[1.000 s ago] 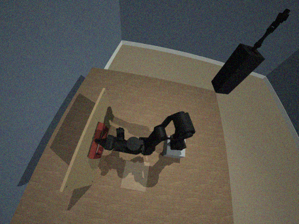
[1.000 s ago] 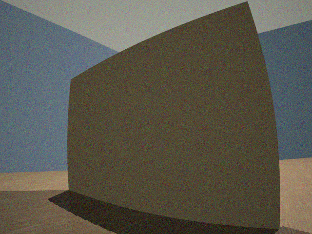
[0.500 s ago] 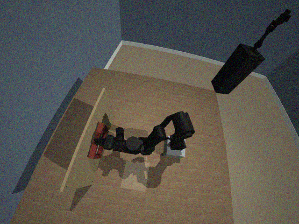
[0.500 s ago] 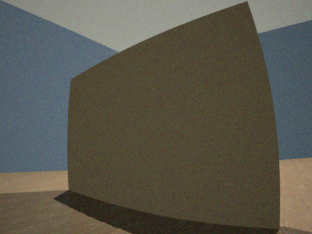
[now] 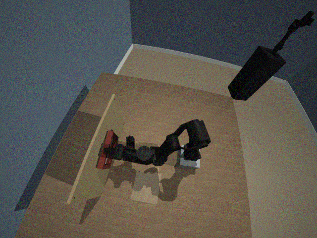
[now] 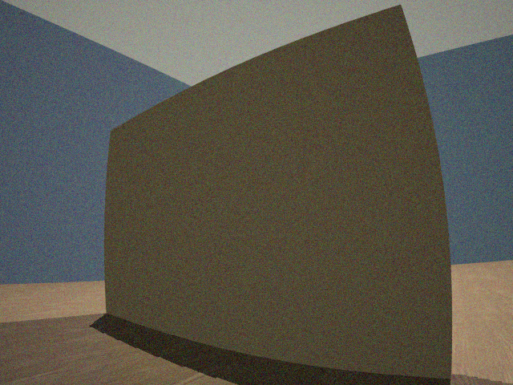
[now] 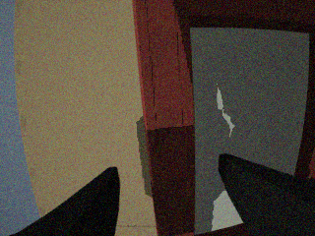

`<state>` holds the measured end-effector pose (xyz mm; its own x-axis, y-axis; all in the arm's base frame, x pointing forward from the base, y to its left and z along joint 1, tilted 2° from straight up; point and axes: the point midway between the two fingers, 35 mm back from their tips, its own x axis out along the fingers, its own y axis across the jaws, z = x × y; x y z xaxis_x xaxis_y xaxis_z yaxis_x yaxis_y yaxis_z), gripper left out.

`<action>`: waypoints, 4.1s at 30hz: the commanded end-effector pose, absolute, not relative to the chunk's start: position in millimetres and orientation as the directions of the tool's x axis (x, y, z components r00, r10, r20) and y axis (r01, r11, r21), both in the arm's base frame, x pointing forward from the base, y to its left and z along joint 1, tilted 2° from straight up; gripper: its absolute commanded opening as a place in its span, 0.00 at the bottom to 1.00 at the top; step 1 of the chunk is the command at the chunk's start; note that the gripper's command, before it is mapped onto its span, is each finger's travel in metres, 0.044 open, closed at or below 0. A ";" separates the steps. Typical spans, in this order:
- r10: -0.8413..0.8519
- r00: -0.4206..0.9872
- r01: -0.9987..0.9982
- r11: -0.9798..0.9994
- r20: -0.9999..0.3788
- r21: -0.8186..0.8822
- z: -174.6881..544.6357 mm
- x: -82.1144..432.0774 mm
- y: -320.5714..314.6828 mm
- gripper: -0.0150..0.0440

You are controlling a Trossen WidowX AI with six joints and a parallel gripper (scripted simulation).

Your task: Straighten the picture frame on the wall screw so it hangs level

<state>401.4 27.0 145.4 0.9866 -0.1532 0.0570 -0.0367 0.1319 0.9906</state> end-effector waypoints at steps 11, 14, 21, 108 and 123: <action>-0.149 0.987 -0.038 0.127 0.057 0.991 145.4 402.1 28.1 0.43; -0.149 0.987 -0.038 0.127 0.057 0.991 145.4 402.1 28.1 0.36; -0.149 0.987 -0.038 0.127 0.057 0.991 145.4 402.1 28.1 0.25; -0.149 0.987 -0.038 0.127 0.057 0.991 158.9 401.3 28.0 0.25; -0.149 0.987 -0.038 0.127 0.057 0.991 160.1 401.0 26.7 0.25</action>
<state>401.2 26.2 155.7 0.9870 -0.1542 0.0443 -0.0236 0.1339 0.9907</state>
